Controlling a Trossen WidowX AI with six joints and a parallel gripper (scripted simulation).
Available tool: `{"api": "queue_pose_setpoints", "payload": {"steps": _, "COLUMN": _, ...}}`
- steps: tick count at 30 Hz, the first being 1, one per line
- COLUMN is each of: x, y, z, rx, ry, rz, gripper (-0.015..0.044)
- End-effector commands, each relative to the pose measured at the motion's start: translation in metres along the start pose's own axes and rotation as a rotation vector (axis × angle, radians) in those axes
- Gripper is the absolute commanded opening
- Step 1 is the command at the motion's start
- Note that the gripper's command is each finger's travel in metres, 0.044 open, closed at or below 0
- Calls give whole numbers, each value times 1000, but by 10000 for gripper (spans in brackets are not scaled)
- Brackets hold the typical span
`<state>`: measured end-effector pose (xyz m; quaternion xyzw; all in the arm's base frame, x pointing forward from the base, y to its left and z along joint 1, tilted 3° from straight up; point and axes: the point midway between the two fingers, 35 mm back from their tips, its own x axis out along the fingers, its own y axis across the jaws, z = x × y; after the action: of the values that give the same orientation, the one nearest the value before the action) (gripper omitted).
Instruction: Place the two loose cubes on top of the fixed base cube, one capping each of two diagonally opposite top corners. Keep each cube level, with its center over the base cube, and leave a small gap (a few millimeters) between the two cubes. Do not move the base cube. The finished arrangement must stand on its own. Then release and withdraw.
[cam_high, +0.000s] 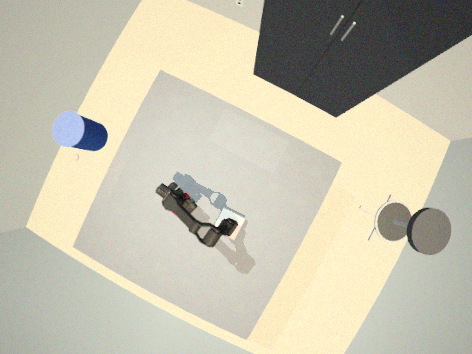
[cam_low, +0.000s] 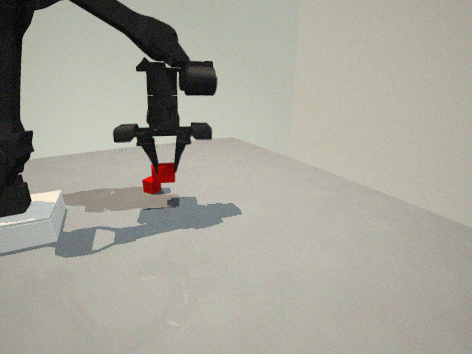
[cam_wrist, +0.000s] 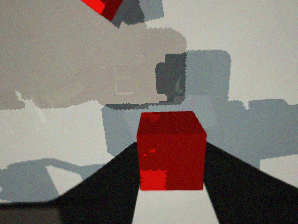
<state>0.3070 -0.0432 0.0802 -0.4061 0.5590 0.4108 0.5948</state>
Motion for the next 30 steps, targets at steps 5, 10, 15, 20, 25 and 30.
{"api": "queue_pose_setpoints", "payload": {"steps": 5, "x": -31, "y": 2, "z": 0, "rx": -5, "ry": -4, "rz": -7, "gripper": 105}}
{"api": "queue_pose_setpoints", "payload": {"steps": 10, "x": -42, "y": 4, "z": 0, "rx": -5, "ry": -4, "rz": -7, "gripper": 105}}
{"api": "queue_pose_setpoints", "payload": {"steps": 15, "x": -42, "y": 5, "z": 3, "rx": 35, "ry": -4, "rz": -7, "gripper": 105}}
{"api": "queue_pose_setpoints", "payload": {"steps": 20, "x": -40, "y": 10, "z": 14, "rx": 169, "ry": -5, "rz": -6, "gripper": 105}}
{"api": "queue_pose_setpoints", "payload": {"steps": 25, "x": -39, "y": 15, "z": 25, "rx": 302, "ry": -6, "rz": -6, "gripper": 105}}
{"api": "queue_pose_setpoints", "payload": {"steps": 30, "x": -38, "y": 20, "z": 35, "rx": 436, "ry": -7, "rz": -5, "gripper": 105}}
